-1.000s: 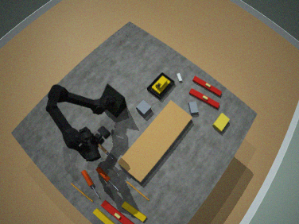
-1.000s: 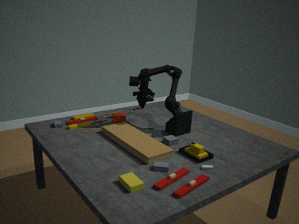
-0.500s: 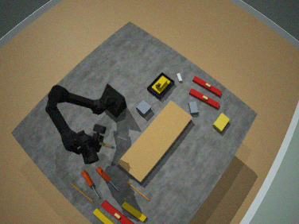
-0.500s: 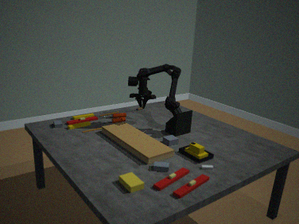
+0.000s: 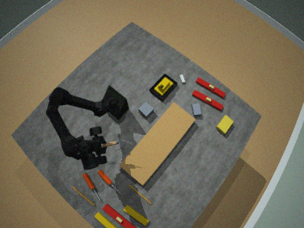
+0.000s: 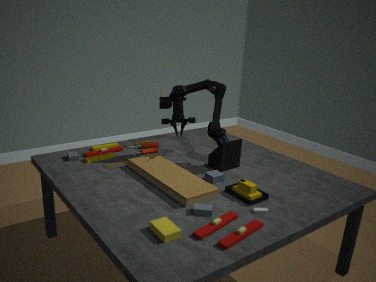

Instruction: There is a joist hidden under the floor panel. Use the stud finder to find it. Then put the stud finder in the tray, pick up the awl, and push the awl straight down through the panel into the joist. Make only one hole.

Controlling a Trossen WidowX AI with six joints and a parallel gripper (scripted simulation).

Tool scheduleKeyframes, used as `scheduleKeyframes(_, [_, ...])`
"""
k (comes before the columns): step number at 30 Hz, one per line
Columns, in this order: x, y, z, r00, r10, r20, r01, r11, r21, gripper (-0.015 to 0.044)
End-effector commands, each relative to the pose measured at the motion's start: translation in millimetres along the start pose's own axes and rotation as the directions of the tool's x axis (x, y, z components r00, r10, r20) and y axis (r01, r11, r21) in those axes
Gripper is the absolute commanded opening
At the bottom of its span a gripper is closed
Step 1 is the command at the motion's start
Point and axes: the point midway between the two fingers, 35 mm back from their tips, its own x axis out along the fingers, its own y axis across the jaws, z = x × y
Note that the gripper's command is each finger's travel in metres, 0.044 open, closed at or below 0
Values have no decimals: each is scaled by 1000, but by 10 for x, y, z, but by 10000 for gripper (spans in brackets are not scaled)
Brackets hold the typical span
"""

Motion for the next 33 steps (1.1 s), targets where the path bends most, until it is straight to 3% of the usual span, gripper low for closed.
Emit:
scheduleKeyframes(1, [-12, 3, -44, 999, -19, -44, 14, 994, -112, 0])
scheduleKeyframes(16, [-72, 26, -182, 977, -72, -202, -50, 840, -540, 0])
scheduleKeyframes(33, [-185, 89, -327, 919, -103, -381, -291, 475, -830, 0])
